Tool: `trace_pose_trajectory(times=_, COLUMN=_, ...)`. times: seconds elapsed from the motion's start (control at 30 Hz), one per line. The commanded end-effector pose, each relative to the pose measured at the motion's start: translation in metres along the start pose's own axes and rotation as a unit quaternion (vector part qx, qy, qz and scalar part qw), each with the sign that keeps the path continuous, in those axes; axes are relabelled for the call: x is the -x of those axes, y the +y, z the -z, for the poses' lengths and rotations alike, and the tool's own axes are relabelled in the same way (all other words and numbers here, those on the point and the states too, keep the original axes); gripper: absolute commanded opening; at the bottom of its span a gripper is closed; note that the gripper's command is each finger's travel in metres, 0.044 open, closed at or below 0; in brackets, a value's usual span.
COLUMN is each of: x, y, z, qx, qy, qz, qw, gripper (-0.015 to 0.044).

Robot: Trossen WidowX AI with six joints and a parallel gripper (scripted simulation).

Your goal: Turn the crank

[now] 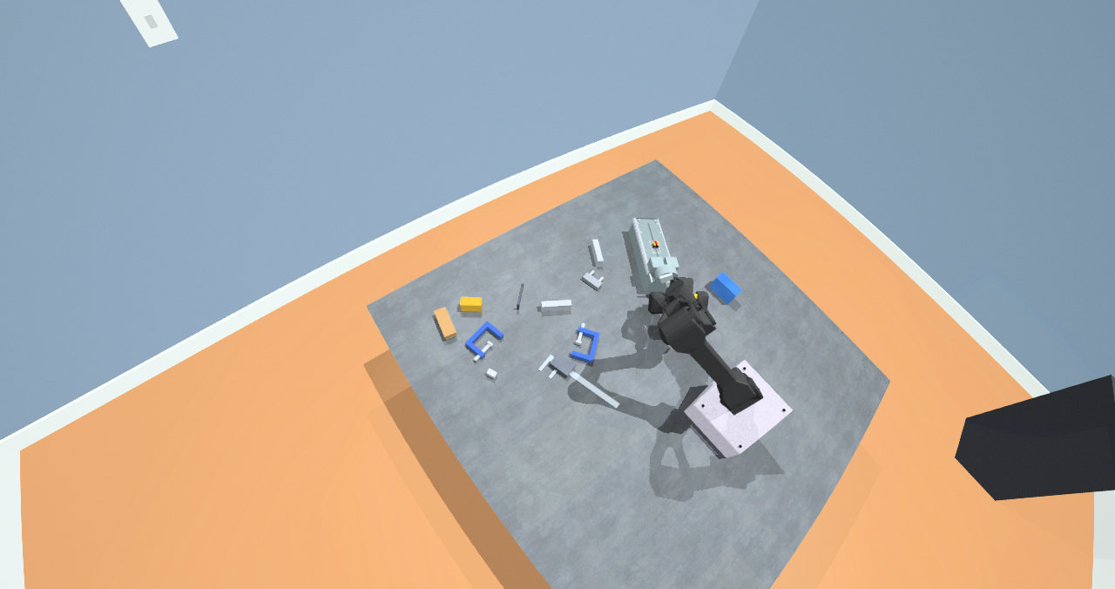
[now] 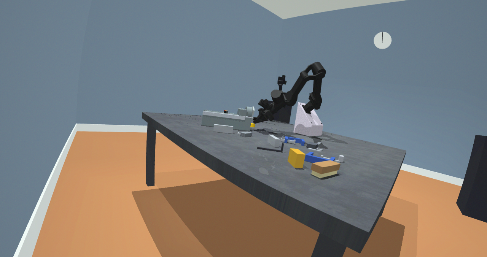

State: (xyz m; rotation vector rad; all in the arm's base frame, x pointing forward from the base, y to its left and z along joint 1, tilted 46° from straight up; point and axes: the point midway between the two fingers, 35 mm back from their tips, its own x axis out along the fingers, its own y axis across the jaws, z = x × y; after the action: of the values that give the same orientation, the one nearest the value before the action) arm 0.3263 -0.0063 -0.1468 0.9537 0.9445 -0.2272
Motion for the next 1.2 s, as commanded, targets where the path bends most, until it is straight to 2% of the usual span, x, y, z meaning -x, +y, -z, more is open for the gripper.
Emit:
trace_pose_trajectory(times=0.0, x=-0.003, y=0.008, z=0.003, qx=0.005, qy=0.007, qz=-0.007, qw=1.0, gripper=0.0)
trace_pose_trajectory(times=1.17, x=-0.003, y=0.019, z=0.003, qx=0.005, qy=0.007, qz=-0.007, qw=1.0, gripper=0.0)
